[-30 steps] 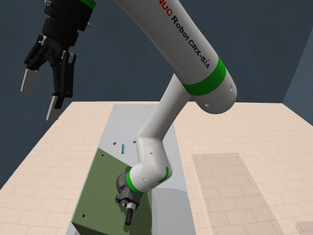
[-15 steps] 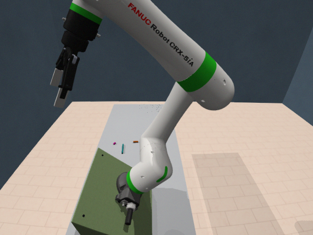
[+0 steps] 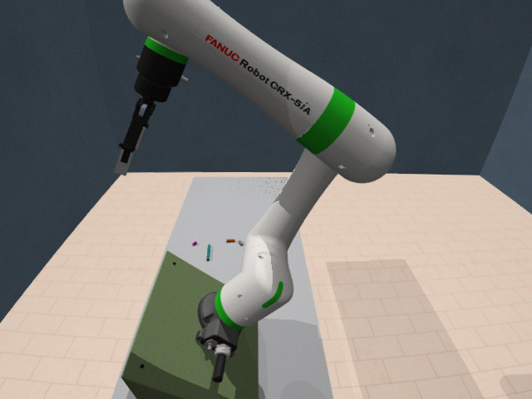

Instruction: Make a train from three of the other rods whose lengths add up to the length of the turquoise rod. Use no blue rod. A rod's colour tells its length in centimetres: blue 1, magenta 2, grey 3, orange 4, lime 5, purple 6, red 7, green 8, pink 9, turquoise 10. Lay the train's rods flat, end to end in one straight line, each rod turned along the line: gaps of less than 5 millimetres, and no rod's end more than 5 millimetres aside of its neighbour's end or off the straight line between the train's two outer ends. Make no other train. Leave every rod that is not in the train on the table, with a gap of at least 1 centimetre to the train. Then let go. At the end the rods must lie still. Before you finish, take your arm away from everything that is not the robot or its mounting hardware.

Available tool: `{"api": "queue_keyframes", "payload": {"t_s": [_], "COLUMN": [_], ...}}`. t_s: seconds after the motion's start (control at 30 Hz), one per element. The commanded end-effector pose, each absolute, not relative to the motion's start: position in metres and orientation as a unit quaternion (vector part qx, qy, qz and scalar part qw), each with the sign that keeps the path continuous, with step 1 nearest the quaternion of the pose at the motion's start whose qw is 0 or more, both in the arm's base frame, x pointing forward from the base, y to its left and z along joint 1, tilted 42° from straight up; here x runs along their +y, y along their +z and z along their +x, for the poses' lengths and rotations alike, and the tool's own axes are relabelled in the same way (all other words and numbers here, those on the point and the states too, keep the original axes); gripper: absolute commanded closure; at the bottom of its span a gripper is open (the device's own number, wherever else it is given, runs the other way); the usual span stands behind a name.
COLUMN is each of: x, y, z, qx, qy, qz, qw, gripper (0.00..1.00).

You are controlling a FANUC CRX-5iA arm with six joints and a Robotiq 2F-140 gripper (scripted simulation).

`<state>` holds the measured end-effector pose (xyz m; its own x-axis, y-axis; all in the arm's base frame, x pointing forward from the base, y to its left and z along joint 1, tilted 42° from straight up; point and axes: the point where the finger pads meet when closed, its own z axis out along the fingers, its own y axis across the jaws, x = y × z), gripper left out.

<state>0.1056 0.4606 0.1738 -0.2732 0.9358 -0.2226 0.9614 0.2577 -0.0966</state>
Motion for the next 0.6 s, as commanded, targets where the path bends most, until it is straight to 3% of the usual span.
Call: {"api": "queue_keyframes", "payload": {"t_s": [0.0,0.57], "x": [0.448,0.371], "y": [0.163,0.13], "z": [0.145,0.275], "qx": [0.758,0.621], "qy": [-0.097,-0.066], "qz": [0.641,0.767], "qw": [0.078,0.148], "gripper": [0.0,0.0]}}
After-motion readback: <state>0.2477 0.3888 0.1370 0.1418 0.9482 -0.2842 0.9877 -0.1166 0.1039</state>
